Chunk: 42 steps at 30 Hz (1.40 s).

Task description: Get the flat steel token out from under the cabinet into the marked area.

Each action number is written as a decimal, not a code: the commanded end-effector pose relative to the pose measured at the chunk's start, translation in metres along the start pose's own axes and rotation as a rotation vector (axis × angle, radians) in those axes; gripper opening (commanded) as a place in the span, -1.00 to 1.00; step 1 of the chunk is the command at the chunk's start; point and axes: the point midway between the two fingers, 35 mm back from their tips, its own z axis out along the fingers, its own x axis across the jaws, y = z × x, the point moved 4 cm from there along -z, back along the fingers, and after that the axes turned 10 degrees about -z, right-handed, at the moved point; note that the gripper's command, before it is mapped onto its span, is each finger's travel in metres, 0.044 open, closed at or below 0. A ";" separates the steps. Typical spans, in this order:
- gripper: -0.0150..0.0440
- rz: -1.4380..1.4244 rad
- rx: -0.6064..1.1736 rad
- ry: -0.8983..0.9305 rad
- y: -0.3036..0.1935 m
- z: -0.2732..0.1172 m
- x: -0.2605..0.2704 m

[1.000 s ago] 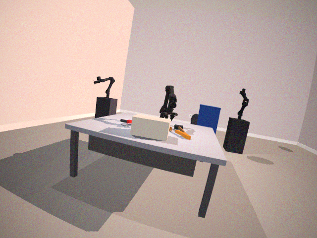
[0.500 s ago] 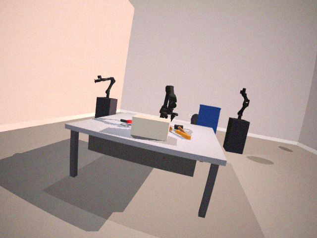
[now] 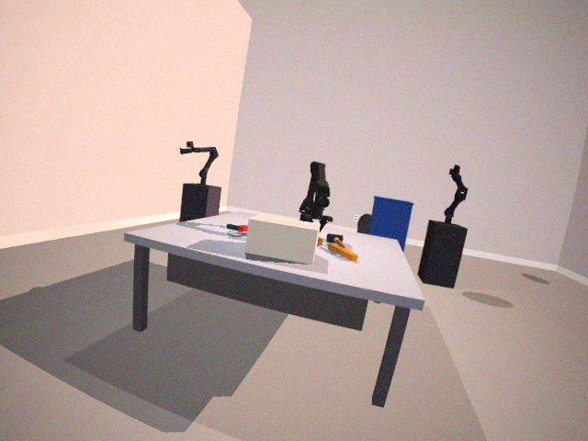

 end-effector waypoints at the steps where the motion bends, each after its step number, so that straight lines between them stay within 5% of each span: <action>1: 0.42 0.006 -0.004 -0.004 0.001 0.004 -0.001; 36: 0.42 0.006 -0.004 -0.004 0.001 0.052 -0.002; 42: -0.04 0.001 0.002 0.000 0.000 0.049 -0.001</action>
